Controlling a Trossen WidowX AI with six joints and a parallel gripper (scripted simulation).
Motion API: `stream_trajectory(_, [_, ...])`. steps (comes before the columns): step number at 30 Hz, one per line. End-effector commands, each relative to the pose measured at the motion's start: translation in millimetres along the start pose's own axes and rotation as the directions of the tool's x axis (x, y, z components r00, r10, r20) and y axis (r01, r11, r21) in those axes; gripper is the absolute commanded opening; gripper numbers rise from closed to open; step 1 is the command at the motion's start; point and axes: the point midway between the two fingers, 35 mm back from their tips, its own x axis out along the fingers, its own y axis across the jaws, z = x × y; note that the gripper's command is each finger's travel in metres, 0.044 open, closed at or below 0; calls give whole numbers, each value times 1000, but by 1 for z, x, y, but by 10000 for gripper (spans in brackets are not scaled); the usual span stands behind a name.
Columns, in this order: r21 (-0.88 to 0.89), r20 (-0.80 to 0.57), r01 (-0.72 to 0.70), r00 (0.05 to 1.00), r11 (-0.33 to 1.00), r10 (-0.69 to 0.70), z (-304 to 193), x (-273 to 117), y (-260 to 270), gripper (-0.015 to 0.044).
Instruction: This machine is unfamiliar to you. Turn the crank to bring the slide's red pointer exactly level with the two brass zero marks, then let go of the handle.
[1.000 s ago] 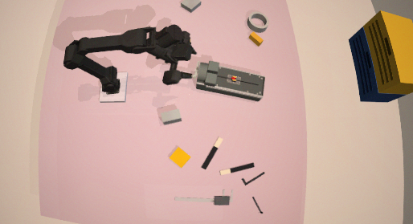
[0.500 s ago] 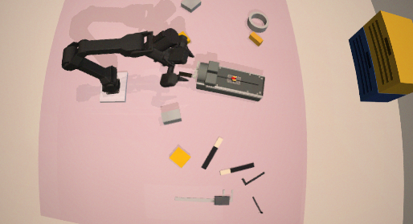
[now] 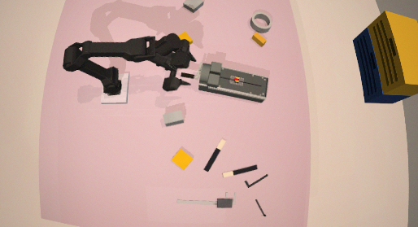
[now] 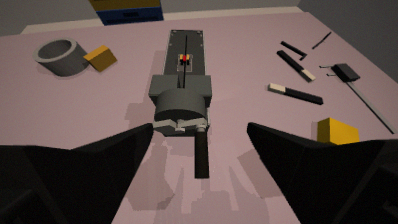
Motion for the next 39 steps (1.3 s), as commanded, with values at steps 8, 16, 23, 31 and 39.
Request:
stream_trajectory(8, [0, -13, 7, 1000, 1000, -7, -17, 16, -1, 440])
stream_trajectory(16, [0, -13, 7, 1000, 1000, -7, -26, 25, -1, 440])
stream_trajectory(23, [0, -13, 7, 1000, 1000, -7, -34, 33, -1, 440])
stream_trajectory(31, [0, -13, 7, 1000, 1000, -7, -44, 40, -2, 440])
stream_trajectory(39, [0, -13, 7, 1000, 1000, -7, -46, 42, -2, 335])
